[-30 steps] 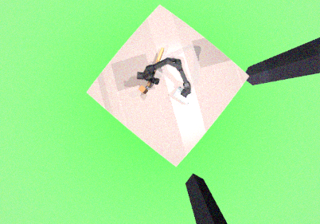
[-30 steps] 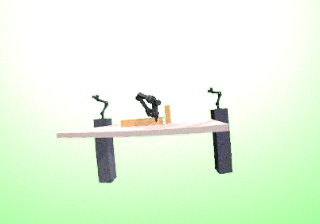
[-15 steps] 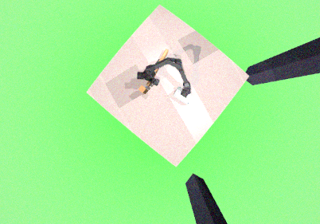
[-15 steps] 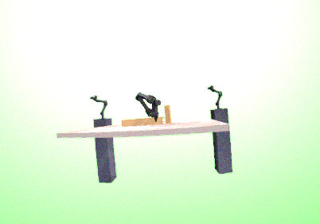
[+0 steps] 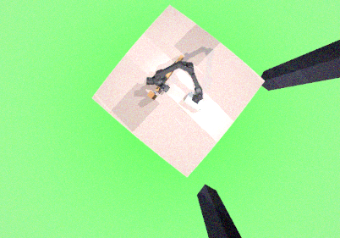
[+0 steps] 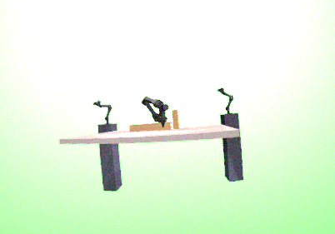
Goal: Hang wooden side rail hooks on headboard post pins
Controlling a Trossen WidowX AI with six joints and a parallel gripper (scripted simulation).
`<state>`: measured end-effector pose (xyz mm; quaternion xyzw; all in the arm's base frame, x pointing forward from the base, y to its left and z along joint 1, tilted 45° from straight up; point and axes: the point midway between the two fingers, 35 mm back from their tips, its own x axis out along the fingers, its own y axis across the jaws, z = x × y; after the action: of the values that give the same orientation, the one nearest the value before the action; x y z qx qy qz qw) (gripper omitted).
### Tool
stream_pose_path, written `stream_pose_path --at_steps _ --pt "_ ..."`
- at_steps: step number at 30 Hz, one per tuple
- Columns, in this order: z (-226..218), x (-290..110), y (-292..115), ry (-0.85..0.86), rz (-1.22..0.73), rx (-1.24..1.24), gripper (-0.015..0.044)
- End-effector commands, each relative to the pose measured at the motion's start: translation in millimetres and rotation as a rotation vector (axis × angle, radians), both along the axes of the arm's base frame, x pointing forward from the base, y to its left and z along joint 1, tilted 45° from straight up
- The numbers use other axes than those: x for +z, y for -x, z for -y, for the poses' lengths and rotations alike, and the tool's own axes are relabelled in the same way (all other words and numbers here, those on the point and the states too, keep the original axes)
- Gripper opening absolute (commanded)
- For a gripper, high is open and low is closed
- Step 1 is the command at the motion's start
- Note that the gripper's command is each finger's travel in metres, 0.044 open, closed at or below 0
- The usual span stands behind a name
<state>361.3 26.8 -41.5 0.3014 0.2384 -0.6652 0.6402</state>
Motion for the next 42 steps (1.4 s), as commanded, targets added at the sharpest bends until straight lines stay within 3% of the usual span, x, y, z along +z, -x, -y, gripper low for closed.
stream_pose_path --at_steps 1,42 --pt "0.0 0.1 4.7 -0.001 0.03 -0.034 0.0" --pt "-1.4 0.7 9.7 -0.001 0.032 -0.036 0.0"
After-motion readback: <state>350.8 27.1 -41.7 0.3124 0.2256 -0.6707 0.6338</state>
